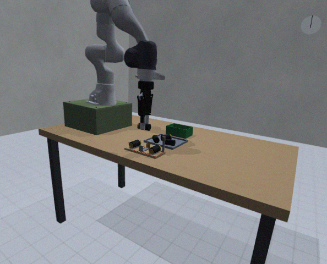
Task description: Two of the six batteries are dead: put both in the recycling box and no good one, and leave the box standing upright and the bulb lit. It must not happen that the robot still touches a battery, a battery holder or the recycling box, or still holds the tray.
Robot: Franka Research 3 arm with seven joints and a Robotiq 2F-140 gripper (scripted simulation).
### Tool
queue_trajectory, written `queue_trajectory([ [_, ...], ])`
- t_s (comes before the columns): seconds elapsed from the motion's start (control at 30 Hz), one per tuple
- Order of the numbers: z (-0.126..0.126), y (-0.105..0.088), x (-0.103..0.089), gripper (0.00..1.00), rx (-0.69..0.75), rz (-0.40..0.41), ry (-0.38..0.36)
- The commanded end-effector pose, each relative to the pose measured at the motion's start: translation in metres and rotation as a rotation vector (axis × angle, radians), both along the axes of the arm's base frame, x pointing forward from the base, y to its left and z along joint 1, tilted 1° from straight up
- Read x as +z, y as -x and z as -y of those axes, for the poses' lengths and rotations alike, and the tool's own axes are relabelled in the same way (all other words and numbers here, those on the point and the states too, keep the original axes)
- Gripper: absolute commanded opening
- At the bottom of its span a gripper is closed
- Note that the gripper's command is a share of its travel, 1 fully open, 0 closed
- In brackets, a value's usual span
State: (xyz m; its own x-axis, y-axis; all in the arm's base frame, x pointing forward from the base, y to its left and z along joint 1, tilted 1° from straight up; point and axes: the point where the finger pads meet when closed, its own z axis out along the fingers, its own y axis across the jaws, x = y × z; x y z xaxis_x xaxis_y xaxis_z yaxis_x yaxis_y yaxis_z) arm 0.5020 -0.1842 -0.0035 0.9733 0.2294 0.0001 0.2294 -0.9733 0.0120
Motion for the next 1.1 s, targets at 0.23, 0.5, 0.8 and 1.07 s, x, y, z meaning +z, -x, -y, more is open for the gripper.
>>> queue_trajectory([
  [0.23, -0.0008, -0.0039, 0.0023, 0.16, -0.889, 0.021, -0.016],
  [0.5, -0.0008, -0.0040, 0.0023, 0.16, -1.505, 0.024, -0.021],
  [0.8, -0.0008, -0.0040, 0.0023, 0.16, -2.053, 0.026, -0.026],
  [1.07, -0.0008, -0.0040, 0.0023, 0.16, -2.664, 0.026, -0.030],
])
